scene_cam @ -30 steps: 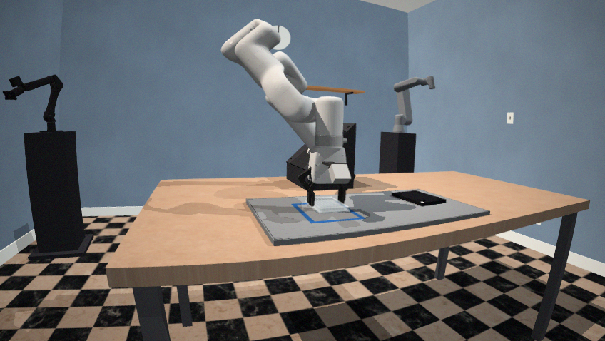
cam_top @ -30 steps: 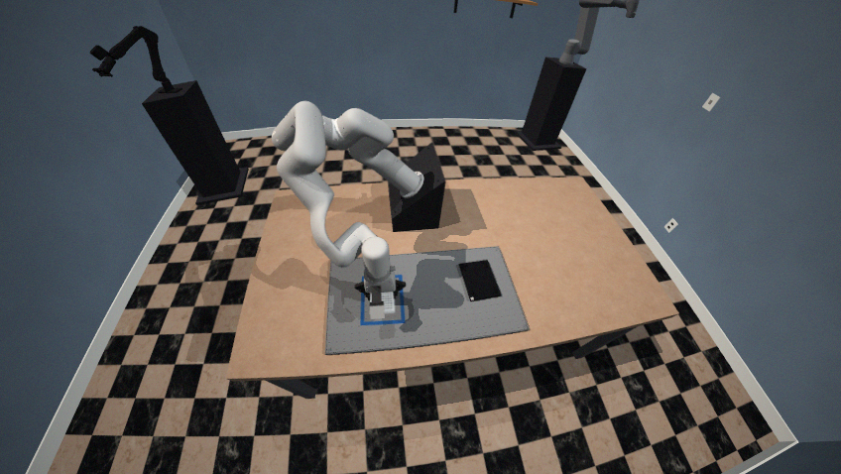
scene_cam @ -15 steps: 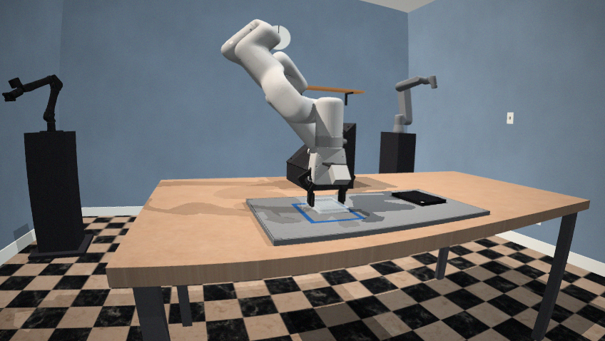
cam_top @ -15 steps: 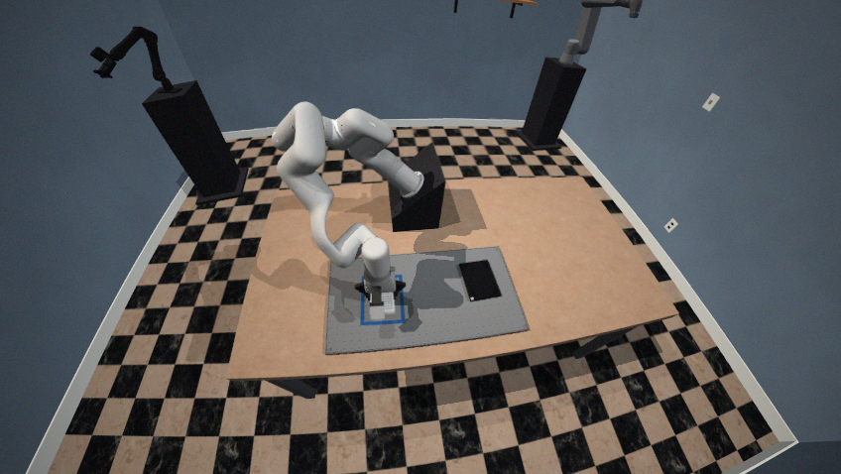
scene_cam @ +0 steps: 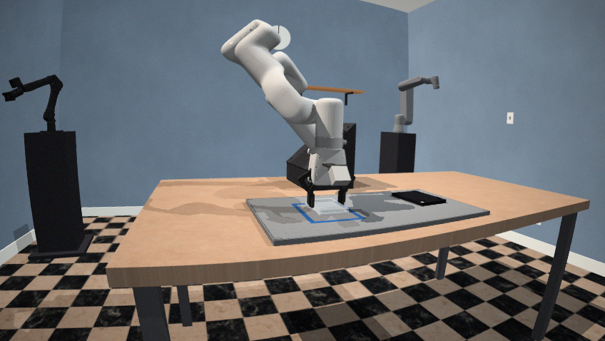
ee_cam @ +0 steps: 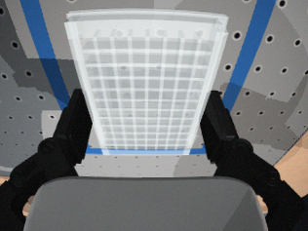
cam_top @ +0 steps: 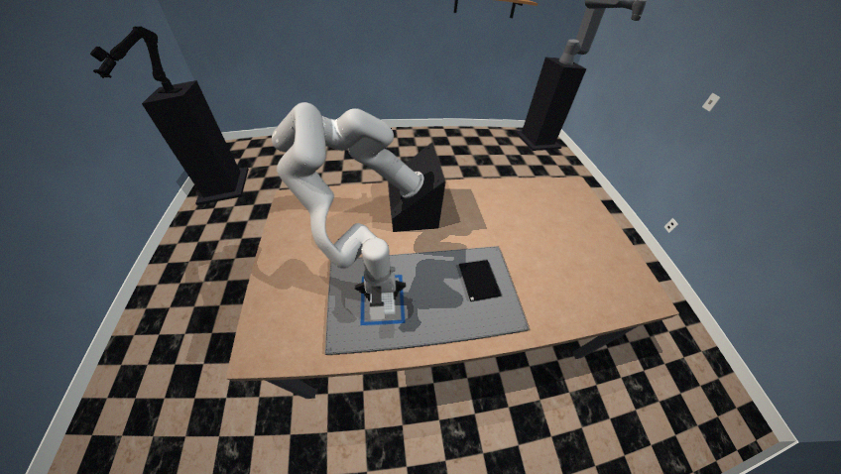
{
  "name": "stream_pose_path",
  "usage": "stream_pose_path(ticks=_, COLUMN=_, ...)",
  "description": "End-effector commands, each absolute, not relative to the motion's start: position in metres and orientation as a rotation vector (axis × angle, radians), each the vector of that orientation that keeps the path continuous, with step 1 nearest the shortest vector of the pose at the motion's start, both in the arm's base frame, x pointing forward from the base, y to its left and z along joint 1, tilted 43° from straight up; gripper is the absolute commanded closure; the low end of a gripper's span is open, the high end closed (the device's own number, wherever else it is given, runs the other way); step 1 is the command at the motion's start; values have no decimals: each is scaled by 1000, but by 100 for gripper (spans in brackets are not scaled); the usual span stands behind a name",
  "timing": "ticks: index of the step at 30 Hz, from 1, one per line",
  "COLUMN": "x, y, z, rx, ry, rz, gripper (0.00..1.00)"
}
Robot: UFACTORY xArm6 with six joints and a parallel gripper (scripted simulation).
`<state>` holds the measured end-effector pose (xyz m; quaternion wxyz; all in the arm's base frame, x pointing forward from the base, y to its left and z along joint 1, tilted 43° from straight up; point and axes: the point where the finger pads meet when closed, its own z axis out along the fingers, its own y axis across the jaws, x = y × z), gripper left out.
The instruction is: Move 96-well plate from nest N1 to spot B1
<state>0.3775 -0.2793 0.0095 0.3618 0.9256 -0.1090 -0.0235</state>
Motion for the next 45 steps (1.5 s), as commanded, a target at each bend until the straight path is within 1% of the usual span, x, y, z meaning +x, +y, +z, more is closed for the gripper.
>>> stream_pose_path(ticks=1, x=379, y=-279, z=10, rx=2384, ry=-280, rz=-57, gripper=100)
stream_pose_path(ticks=39, x=378, y=-283, z=6, rx=2384, ry=-280, rz=-57, gripper=100)
stream_pose_path(ticks=40, x=378, y=-283, z=6, rx=2384, ry=-280, rz=-57, gripper=0)
stream_pose_path(ticks=45, x=378, y=-283, z=6, rx=2384, ry=-280, rz=-57, gripper=0)
